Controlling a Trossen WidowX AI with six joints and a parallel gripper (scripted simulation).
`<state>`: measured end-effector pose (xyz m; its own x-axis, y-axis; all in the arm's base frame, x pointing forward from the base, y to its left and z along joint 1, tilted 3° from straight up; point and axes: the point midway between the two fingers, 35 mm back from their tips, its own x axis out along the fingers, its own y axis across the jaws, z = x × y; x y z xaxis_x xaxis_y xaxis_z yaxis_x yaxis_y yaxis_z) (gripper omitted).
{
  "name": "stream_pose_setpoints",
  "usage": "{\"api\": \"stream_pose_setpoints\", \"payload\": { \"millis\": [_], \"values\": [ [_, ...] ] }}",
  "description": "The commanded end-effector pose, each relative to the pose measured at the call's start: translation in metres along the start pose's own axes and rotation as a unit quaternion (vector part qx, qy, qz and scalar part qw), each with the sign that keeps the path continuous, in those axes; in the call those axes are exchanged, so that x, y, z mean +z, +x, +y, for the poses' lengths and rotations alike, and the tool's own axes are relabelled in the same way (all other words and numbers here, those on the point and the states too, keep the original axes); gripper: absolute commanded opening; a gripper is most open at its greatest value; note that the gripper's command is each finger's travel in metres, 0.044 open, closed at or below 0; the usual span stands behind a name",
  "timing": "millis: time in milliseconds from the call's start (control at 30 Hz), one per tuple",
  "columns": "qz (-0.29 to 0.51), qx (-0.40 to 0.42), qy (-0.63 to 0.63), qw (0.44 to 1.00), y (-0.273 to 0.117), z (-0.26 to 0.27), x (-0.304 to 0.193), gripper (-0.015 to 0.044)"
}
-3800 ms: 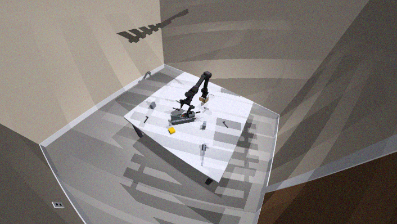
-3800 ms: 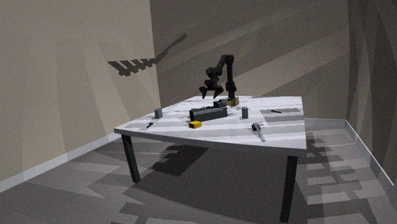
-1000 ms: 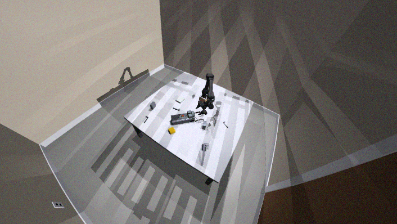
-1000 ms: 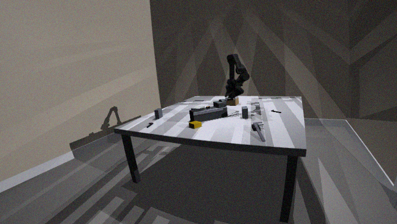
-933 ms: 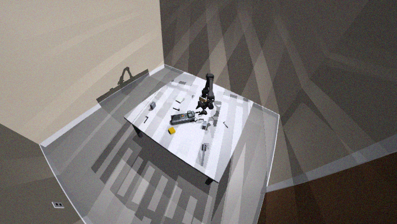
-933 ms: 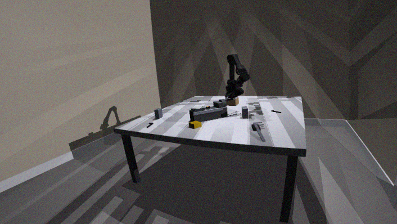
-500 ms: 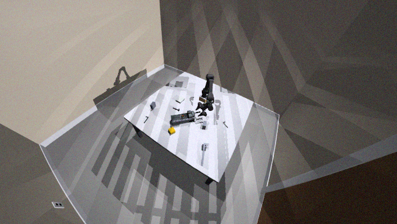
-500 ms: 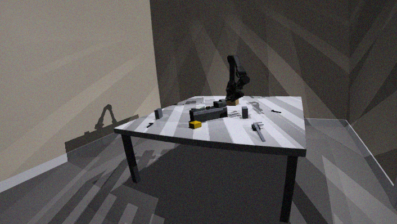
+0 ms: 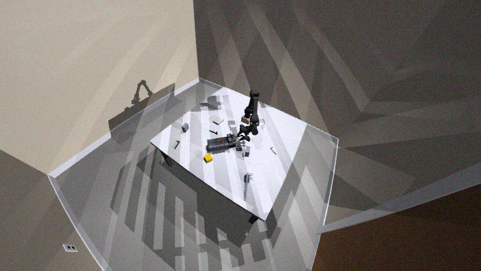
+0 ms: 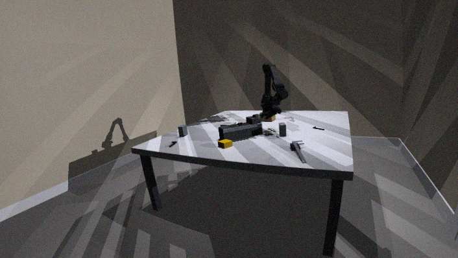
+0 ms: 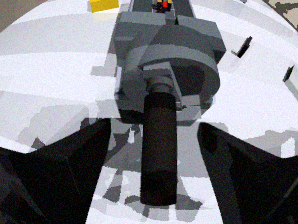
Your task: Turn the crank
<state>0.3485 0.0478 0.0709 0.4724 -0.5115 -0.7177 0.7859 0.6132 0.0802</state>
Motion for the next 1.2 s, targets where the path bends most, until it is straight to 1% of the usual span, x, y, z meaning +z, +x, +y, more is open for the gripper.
{"api": "stream_pose_setpoints", "payload": {
  "millis": [0, 233, 1167],
  "values": [
    [-0.002, 0.000, 0.003, 1.000, 0.000, 0.000, 0.000, 0.0177],
    [-0.002, 0.000, 0.003, 1.000, 0.000, 0.000, 0.000, 0.0000],
    [-0.002, 0.001, 0.003, 1.000, 0.009, 0.016, -0.009, 0.0000]
  ]
}}
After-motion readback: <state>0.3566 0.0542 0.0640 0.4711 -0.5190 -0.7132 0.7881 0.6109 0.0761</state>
